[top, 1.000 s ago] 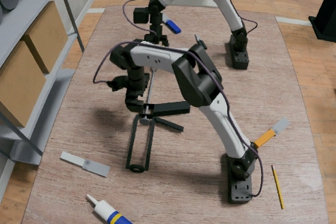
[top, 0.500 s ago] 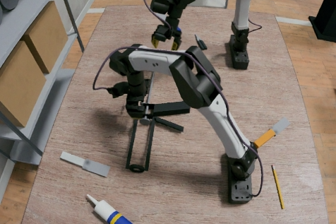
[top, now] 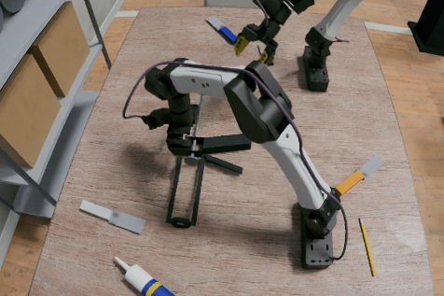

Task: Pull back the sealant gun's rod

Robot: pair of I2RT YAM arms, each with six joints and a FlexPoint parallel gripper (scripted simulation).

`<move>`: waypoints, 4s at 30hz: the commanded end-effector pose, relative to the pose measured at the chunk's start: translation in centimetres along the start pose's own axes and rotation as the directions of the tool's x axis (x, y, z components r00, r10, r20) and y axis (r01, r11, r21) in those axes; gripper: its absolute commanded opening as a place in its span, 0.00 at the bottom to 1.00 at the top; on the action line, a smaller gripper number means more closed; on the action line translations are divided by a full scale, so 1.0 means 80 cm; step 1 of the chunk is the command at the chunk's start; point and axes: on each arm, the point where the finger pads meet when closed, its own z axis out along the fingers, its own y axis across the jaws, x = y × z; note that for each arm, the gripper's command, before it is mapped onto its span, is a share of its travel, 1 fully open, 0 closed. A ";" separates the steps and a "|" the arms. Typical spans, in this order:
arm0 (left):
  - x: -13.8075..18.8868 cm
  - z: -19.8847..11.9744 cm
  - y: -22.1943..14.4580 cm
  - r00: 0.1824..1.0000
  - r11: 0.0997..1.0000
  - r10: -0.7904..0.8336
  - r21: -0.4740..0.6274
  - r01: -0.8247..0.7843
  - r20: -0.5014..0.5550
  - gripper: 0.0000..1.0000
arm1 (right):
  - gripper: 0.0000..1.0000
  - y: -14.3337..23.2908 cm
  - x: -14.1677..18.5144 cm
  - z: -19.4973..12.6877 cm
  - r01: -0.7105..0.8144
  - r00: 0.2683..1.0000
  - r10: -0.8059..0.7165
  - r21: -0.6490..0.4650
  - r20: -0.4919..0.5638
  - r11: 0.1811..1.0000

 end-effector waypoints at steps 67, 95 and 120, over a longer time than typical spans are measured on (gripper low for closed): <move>0.008 0.061 0.000 1.000 1.000 0.004 -0.005 -0.004 -0.017 0.54 | 0.66 0.056 0.015 -0.030 -0.305 0.907 0.272 0.054 0.322 0.951; -0.006 -0.025 -0.003 0.997 1.000 -0.008 0.028 0.006 0.072 0.78 | 0.66 0.056 0.015 -0.030 -0.305 0.907 0.272 0.054 0.322 0.951; 0.025 -0.089 0.038 0.874 0.927 0.317 0.075 -0.368 0.369 1.00 | 0.66 0.056 0.015 -0.030 -0.305 0.907 0.272 0.054 0.322 0.951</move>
